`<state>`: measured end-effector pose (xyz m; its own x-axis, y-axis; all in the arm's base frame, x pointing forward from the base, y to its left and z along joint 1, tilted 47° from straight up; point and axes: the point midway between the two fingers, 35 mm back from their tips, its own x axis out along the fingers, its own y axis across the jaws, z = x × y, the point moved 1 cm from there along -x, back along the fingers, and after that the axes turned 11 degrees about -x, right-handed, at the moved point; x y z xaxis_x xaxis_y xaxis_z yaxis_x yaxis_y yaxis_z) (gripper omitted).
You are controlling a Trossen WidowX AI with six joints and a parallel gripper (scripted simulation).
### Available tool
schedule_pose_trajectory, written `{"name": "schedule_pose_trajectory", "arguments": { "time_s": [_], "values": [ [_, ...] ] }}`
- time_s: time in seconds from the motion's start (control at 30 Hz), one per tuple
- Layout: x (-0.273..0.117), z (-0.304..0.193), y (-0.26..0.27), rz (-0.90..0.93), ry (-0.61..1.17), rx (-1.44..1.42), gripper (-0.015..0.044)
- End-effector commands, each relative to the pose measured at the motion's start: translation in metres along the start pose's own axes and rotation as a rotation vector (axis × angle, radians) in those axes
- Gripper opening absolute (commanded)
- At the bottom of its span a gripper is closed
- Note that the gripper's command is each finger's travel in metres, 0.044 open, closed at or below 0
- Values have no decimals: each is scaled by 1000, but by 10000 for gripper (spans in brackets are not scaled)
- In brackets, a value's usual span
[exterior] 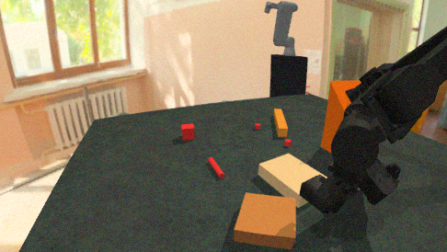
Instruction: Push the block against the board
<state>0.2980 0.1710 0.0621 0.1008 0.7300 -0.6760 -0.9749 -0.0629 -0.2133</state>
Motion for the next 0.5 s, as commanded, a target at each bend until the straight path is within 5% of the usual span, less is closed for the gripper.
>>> {"name": "schedule_pose_trajectory", "arguments": {
  "time_s": [0.0,0.13,0.47],
  "values": [
    [-3,0,0,0,1,0,0],
    [-55,0,1,-9,4,-1,0],
    [-58,-2,4,-10,4,51,0]
  ]
}}
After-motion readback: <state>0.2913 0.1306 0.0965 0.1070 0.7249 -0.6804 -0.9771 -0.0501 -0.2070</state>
